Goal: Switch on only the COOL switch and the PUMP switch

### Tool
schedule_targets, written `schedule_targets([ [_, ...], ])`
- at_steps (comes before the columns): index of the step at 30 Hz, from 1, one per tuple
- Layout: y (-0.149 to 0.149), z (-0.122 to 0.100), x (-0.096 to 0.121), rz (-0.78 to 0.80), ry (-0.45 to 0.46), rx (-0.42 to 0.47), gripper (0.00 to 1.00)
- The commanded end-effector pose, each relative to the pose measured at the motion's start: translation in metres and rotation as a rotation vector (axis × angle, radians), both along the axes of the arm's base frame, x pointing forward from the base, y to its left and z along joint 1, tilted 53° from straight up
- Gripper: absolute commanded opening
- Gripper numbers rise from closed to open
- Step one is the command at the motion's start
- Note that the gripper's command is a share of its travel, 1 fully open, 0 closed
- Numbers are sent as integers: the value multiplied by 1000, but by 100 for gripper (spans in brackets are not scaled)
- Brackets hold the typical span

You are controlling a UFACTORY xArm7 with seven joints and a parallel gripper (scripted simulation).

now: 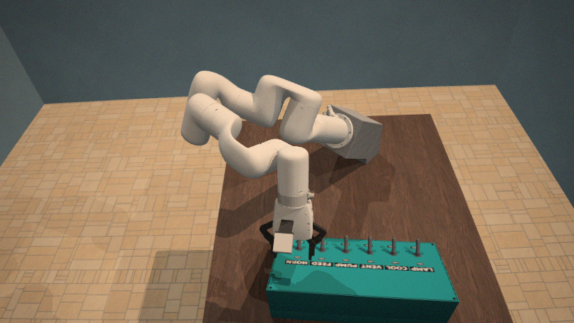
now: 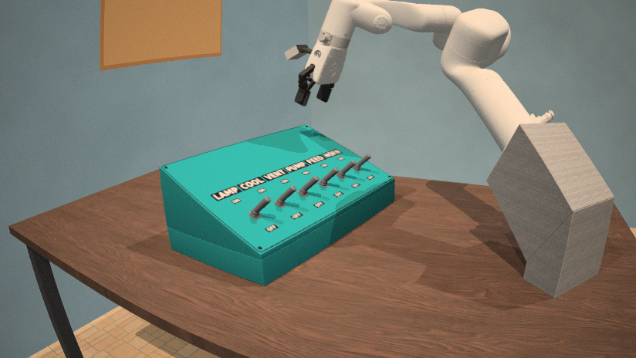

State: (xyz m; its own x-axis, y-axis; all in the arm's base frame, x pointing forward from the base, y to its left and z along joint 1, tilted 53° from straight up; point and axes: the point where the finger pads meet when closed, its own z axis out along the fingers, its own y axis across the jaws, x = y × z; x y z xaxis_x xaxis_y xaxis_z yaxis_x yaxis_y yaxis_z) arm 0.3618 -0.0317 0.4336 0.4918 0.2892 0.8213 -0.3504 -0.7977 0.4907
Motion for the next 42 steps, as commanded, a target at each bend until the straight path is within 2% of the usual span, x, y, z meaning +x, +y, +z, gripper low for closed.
schedule_targets([
  [1, 1, 1, 0, 1, -3, 0, 100],
  [34, 1, 1, 0, 1, -3, 0, 100],
  [35, 1, 1, 0, 1, -3, 0, 0],
  [42, 3, 2, -3, 1, -3, 0, 0],
])
